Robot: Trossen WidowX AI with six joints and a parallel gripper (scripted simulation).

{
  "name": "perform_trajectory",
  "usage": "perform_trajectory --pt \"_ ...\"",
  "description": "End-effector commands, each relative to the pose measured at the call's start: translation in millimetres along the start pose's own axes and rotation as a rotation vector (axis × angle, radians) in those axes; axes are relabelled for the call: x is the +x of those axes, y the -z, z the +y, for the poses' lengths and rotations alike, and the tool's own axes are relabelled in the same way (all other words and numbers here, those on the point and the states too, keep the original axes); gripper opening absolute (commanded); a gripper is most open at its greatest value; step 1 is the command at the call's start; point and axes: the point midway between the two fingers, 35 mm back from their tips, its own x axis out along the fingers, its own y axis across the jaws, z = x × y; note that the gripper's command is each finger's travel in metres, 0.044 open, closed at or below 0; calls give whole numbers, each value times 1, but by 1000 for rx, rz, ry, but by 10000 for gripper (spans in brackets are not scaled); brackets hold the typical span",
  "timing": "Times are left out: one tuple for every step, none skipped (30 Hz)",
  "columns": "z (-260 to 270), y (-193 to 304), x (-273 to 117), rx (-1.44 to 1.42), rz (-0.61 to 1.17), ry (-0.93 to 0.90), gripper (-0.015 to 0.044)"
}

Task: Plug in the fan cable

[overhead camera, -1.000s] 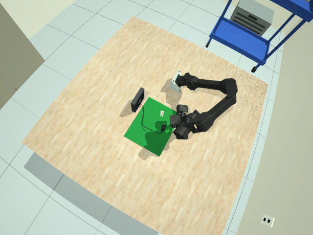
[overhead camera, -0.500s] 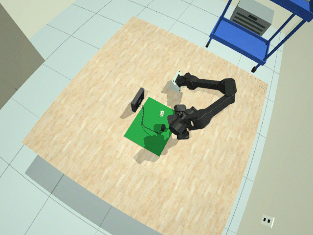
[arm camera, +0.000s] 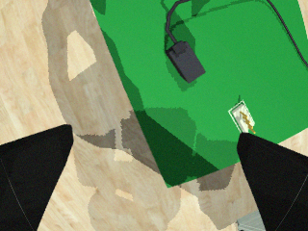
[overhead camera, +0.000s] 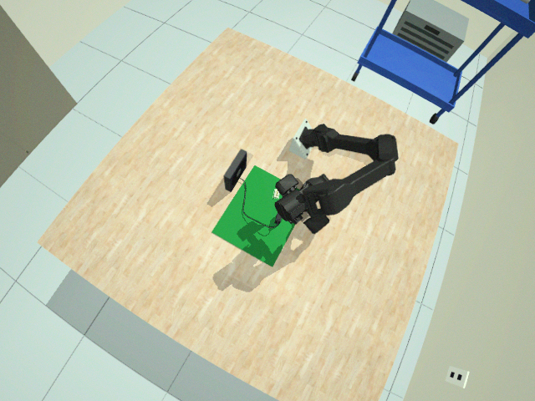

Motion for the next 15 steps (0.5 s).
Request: perform_trajectory --pt "-34 -27 -45 -636 -45 -9 440" --pt "-35 -27 -46 -648 -46 -10 440" --pt "-35 -27 -46 -648 -46 -10 440" --pt "-35 -27 -46 -648 -46 -10 440" --pt "-35 -27 -46 -648 -46 -10 440" --pt "-35 -27 -46 -648 -46 -10 440" --pt "-35 -27 -46 -648 -46 -10 440" --pt "-35 -27 -46 -648 -46 -10 440" --pt "-35 -27 -46 -648 -46 -10 440" --pt "-35 -27 -46 -648 -46 -10 440" --pt "-35 -27 -46 -648 -46 -10 440" --pt "-35 -27 -46 -648 -46 -10 440" --pt "-35 -27 -46 -648 -46 -10 440" --pt "-35 -27 -46 -648 -46 -10 440" --pt "-35 -27 -46 -648 -46 -10 440"
